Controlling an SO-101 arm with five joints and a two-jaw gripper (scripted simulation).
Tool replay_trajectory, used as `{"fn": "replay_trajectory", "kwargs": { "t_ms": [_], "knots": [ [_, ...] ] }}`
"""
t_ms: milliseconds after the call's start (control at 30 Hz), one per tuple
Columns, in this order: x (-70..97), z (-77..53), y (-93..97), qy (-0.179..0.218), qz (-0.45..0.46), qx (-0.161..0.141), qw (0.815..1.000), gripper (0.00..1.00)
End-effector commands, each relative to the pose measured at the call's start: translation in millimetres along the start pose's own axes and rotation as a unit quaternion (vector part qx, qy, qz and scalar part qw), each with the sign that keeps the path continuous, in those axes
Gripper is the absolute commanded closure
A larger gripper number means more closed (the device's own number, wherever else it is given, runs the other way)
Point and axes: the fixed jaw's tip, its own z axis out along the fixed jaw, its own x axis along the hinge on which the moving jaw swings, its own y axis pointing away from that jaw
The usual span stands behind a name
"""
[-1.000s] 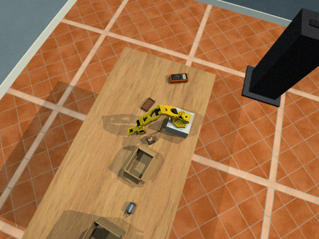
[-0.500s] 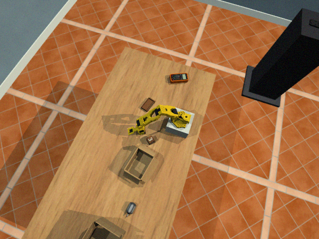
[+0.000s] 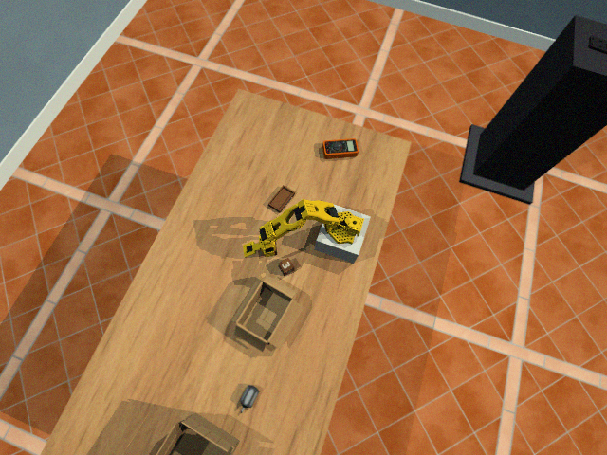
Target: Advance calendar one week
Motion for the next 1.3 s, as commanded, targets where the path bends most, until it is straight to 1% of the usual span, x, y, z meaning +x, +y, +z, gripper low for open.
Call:
{"fn": "replay_trajectory", "kwargs": {
  "t_ms": [0,167,267,400,467,633,767,900,1267],
  "knots": [
    [-2.4,0.2,2.2,-0.006,0.001,-0.001,1.000,0.64],
    [-3.2,-6.6,2.3,-0.006,0.001,-0.001,1.000,0.64],
    [-3.8,-15.0,2.3,-0.006,0.001,-0.001,1.000,0.64],
    [-4.1,-29.4,2.4,-0.006,0.001,-0.001,1.000,0.64],
    [-4.1,-29.4,2.4,-0.006,0.001,-0.001,1.000,0.64],
    [-3.1,-47.0,2.2,-0.006,0.001,-0.001,1.000,0.64],
    [-1.9,-56.1,2.1,-0.006,0.001,-0.001,1.000,0.64],
    [-1.4,-59.4,2.0,-0.006,0.001,-0.001,1.000,0.64],
    [-1.4,-59.6,2.0,-0.006,0.001,-0.001,1.000,0.64]
  ]
}}
